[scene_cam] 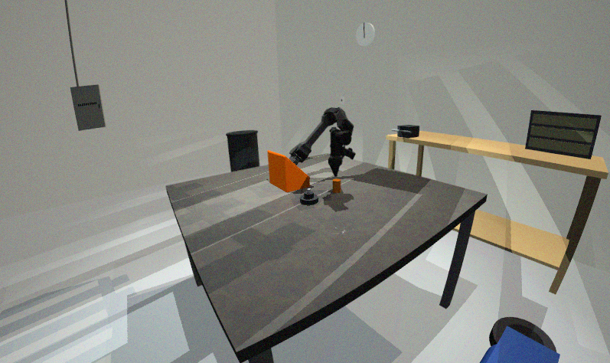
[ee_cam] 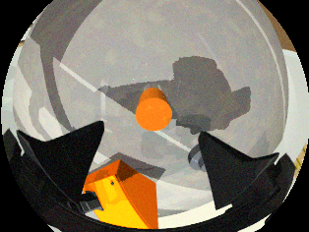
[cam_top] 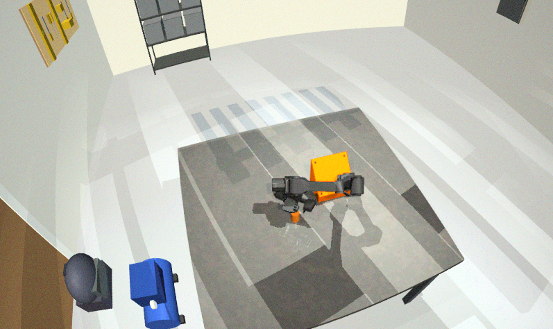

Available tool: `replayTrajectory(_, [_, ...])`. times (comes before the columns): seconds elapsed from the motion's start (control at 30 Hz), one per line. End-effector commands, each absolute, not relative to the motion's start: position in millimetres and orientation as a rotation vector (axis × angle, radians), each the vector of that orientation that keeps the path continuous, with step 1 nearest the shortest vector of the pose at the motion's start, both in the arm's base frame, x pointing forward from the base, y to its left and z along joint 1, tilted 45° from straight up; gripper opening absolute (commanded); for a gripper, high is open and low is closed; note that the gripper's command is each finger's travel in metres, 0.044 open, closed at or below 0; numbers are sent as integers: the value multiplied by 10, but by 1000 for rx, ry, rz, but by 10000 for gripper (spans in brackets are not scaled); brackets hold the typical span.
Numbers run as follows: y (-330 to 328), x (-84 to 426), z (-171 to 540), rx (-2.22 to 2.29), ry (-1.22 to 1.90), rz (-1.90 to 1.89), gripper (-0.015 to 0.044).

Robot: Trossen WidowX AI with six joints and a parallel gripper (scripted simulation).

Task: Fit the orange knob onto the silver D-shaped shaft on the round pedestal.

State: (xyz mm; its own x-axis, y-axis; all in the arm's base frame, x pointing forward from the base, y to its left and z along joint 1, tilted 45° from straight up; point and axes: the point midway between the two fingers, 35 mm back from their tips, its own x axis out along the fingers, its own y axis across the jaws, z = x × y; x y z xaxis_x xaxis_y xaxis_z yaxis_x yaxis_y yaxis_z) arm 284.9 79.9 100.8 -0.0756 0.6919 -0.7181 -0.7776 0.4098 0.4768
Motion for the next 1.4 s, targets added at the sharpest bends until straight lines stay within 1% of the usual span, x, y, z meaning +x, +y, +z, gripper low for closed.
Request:
replayTrajectory(0.0, [902, 2841, 903, -90, 1111, 1216, 440])
replayTrajectory(1.37, [1328, 2806, 464, -89, 1110, 1217, 440])
